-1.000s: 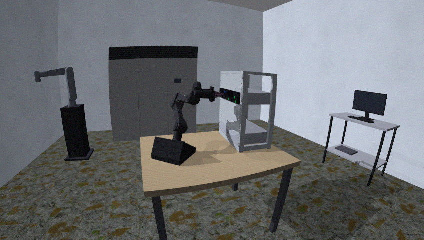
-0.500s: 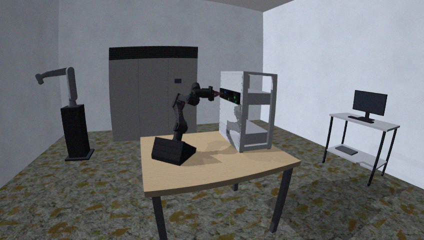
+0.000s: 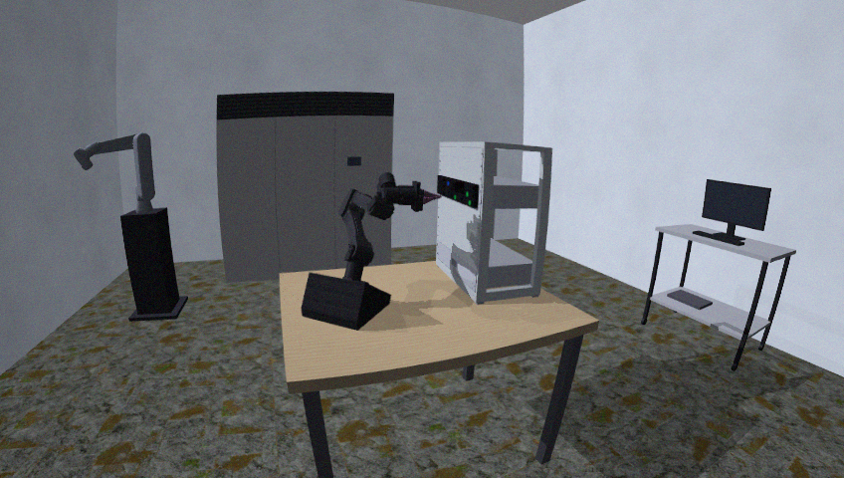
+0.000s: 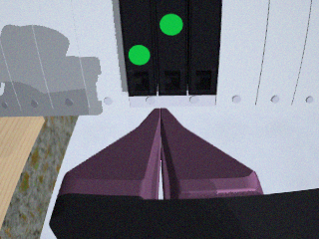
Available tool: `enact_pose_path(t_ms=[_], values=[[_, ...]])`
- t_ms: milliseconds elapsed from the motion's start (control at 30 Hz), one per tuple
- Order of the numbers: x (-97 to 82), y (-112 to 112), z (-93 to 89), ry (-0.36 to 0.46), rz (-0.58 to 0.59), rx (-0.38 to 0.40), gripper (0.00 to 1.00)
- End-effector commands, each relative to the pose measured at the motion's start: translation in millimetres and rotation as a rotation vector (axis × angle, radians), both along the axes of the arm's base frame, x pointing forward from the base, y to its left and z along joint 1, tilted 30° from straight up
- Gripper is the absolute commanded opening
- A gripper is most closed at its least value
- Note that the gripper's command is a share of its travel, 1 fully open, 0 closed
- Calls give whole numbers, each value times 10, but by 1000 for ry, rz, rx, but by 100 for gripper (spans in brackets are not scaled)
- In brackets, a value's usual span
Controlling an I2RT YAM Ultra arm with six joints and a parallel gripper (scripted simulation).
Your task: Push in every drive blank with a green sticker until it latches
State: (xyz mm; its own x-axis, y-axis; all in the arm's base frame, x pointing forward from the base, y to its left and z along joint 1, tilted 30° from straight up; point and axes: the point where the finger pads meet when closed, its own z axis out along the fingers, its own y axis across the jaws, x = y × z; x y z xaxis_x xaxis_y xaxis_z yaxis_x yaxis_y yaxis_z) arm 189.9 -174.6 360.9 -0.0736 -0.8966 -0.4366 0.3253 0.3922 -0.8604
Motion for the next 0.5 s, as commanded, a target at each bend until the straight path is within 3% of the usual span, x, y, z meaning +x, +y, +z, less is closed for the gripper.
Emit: enact_pose_path(t_ms=[0,33,467], values=[[-22,14,76,-24,-21,-41,0],[-25,11,210,-31,-20,-60,0],[-24,6,205,-30,-20,-55,0]])
